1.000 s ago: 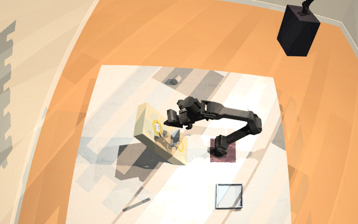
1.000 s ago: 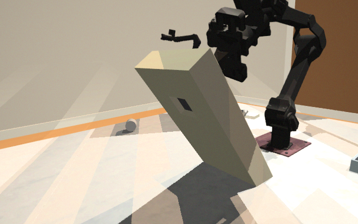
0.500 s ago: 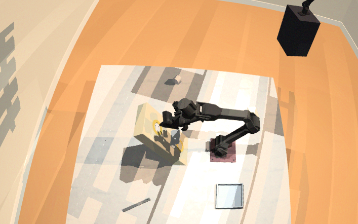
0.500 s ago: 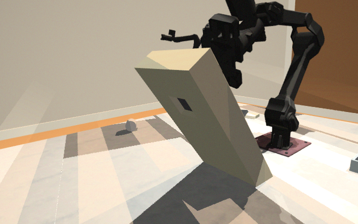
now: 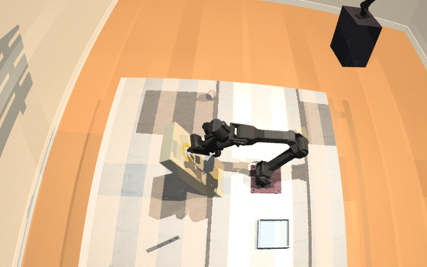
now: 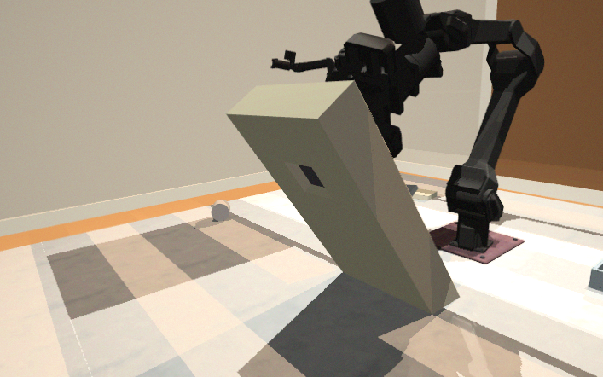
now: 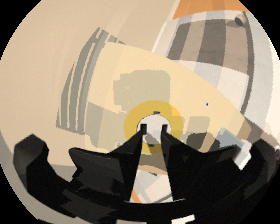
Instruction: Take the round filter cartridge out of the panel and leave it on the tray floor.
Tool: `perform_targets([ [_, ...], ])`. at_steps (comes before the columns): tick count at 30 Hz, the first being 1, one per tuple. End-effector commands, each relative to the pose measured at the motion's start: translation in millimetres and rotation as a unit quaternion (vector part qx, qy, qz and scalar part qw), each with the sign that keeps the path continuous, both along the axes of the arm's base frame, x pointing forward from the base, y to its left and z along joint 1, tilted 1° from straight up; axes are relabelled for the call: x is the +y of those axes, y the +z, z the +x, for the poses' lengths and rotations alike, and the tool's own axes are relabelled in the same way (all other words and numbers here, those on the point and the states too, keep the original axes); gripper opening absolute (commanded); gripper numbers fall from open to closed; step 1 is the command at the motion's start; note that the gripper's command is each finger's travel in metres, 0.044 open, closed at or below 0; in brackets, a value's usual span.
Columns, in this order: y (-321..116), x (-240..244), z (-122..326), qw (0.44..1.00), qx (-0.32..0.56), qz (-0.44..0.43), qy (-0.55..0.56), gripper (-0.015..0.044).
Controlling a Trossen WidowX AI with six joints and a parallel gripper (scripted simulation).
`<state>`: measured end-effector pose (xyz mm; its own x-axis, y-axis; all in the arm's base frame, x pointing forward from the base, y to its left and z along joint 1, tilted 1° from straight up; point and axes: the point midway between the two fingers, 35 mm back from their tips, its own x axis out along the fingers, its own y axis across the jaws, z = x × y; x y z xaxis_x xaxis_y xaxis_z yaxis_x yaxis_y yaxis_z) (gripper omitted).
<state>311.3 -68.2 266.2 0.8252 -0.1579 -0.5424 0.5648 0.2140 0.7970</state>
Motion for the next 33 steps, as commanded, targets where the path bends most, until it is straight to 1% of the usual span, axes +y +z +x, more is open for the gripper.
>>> perform_targets([
  [1,-4.7,-0.9,1.2,1.0,0.006,0.0,-0.001,0.0109],
  [33,-6.1,-1.5,2.4,1.0,0.006,0.0,-0.001,0.0109],
])
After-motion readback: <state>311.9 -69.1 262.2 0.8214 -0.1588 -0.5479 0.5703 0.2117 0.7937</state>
